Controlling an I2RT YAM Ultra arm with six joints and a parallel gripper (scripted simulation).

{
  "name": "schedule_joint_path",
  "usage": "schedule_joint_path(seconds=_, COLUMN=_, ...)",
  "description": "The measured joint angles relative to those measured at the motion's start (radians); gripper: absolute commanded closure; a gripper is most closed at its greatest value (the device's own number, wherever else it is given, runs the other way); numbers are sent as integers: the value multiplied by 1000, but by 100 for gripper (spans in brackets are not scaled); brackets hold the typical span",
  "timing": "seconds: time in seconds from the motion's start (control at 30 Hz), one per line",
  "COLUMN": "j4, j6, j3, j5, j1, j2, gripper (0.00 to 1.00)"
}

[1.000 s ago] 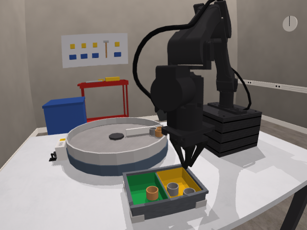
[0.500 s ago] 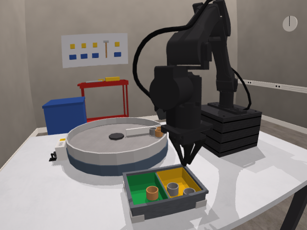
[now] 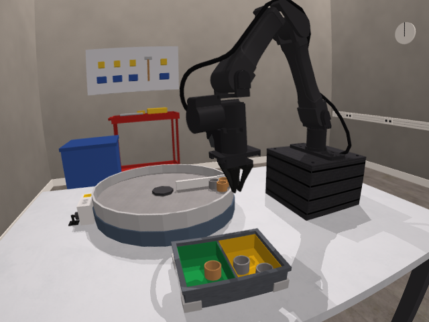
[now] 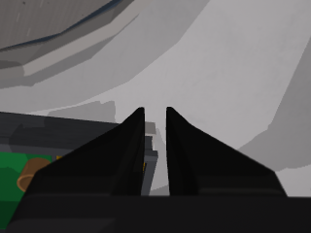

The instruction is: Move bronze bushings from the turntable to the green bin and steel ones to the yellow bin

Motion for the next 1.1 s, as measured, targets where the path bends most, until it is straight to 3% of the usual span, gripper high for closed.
schedule_joint_path(seconds=0.17, j4=42, j6=-224, j3=-114, j5=10, j1=-289, j2=-79, gripper=88)
schedule_joint_path(seconds=0.3, j4=66, j6=-373, j3=-121, j5=14, j1=-426, j2=-95, gripper=88)
schedule_joint_path(seconds=0.6, j4=83, j6=-545, j3=-121, j5=1, j1=-492, j2=-98, gripper=88)
schedule_joint_path(seconds=1.1, j4=83, j6=-580, j3=-121, j5=-5, j1=-490, j2=-98, gripper=88)
